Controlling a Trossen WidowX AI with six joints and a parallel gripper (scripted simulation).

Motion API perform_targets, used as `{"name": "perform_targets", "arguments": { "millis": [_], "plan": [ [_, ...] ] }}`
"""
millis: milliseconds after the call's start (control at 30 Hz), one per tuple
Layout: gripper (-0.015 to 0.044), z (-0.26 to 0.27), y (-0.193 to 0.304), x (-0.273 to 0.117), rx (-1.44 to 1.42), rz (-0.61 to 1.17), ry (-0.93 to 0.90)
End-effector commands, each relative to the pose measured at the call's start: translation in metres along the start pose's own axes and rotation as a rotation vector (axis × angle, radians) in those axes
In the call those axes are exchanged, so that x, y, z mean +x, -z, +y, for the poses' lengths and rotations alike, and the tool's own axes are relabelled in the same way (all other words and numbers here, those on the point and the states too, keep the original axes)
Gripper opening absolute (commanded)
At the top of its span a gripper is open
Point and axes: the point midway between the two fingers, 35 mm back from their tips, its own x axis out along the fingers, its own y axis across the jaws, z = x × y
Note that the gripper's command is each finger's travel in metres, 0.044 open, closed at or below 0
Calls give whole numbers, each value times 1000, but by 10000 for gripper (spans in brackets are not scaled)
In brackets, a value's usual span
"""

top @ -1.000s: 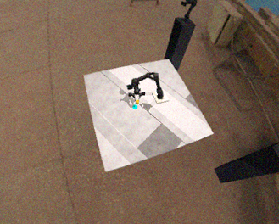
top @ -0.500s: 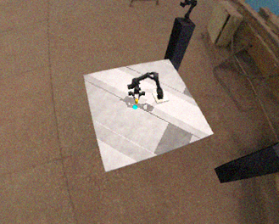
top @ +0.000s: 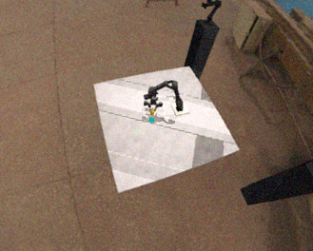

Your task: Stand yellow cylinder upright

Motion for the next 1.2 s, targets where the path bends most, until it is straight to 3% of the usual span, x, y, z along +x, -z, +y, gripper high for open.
{"name": "perform_targets", "arguments": {
  "millis": [0,567,1167],
  "plan": [
    [105,-1,0,-2,-7,-19,17],
    [105,-1,1,-2,-8,-20,17],
    [105,-1,88,7,-7,-20,17]
  ]
}}
